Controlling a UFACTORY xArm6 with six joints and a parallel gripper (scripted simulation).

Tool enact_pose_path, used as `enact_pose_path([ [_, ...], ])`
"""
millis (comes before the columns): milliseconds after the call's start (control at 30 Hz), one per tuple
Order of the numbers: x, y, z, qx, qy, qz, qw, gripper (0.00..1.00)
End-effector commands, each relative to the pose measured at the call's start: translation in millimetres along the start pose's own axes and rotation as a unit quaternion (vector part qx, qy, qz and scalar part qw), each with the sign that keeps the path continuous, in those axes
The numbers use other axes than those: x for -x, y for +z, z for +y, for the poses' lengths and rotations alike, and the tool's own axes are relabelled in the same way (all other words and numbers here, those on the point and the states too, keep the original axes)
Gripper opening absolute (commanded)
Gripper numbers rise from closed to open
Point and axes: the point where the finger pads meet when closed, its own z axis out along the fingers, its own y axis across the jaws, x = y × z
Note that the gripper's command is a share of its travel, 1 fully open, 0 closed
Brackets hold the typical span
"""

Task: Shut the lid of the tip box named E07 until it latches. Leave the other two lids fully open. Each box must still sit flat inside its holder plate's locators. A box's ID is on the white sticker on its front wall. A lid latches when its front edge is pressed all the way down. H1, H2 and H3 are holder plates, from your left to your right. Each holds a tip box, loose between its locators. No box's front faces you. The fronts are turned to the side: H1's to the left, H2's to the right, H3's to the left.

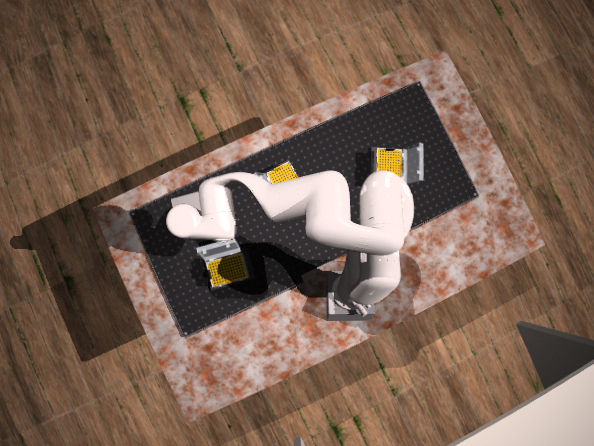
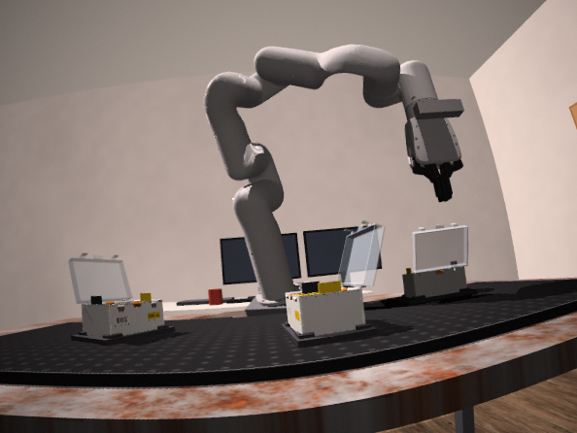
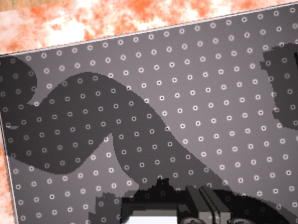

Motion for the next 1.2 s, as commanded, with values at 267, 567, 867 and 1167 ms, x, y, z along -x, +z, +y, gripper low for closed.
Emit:
enact_pose_path([
  [267, -8.7, -1.2, -0.7, 0.002, -0.003, -0.005, 1.000, 0.00],
  [567, -8.7, -1.2, -0.7, 0.002, -0.003, -0.005, 1.000, 0.00],
  [867, -8.6, 12.2, -0.6, 0.002, -0.003, -0.005, 1.000, 0.00],
  [1167, -8.5, 23.8, -0.6, 0.002, -0.003, -0.005, 1.000, 0.00],
])
